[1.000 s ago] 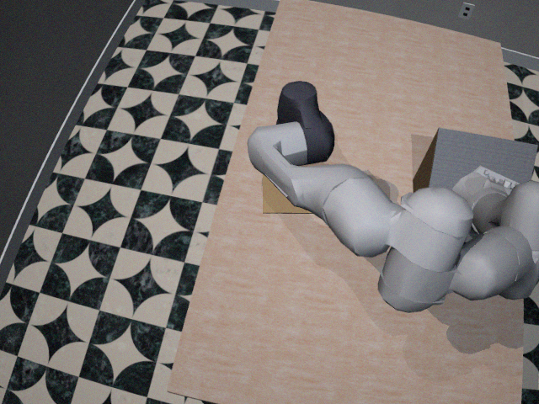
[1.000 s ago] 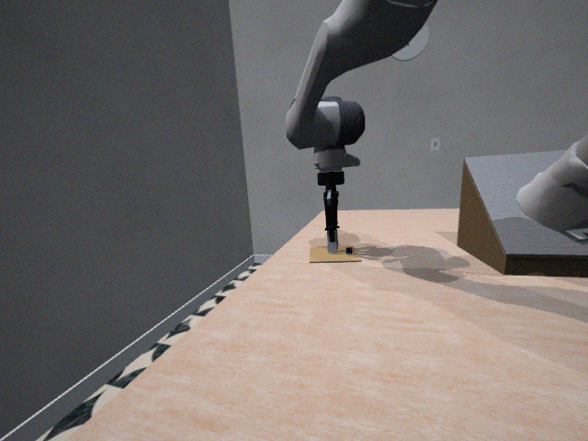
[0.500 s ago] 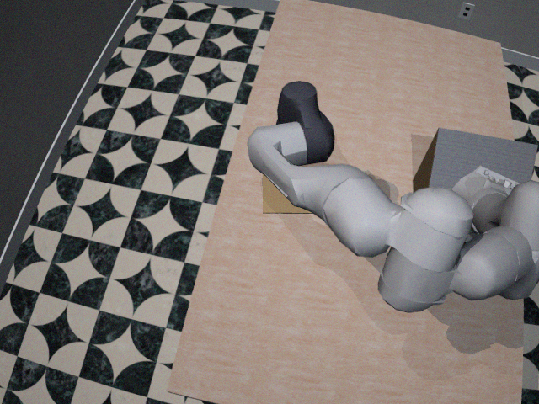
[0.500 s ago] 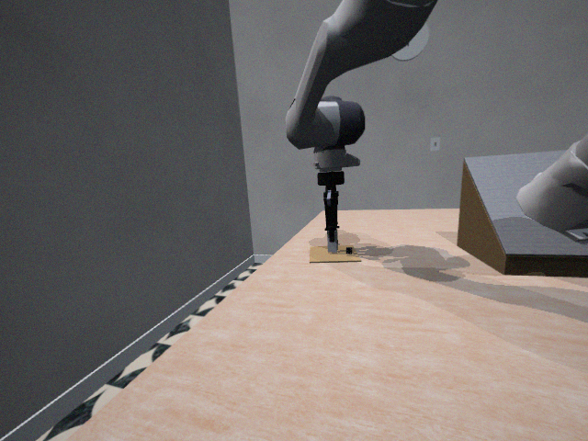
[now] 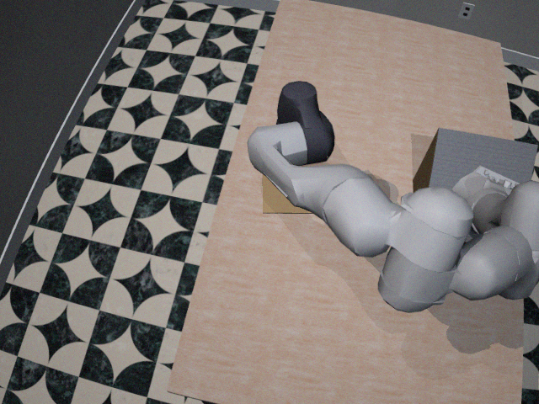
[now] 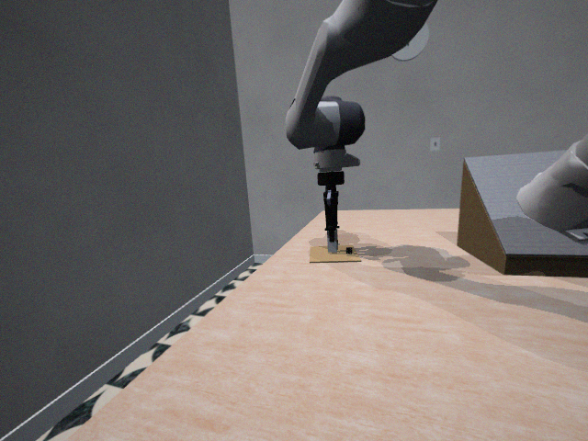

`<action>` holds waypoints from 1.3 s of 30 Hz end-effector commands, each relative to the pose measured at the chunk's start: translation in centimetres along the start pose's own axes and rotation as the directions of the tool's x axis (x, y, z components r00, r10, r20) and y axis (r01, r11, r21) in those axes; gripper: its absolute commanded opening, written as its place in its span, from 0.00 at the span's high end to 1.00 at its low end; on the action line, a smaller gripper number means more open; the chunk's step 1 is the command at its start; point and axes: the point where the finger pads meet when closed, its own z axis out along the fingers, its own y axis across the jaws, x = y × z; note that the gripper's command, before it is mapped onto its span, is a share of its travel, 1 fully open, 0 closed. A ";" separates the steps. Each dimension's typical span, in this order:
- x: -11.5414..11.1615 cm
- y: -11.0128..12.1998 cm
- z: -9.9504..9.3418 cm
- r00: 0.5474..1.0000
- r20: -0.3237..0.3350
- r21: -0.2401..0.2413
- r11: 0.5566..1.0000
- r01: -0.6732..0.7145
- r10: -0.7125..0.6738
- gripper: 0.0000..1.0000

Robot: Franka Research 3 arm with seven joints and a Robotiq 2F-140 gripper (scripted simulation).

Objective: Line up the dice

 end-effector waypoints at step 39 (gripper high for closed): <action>-0.1 0.0 0.3 1.000 0.002 0.001 1.000 0.009 -0.009 0.93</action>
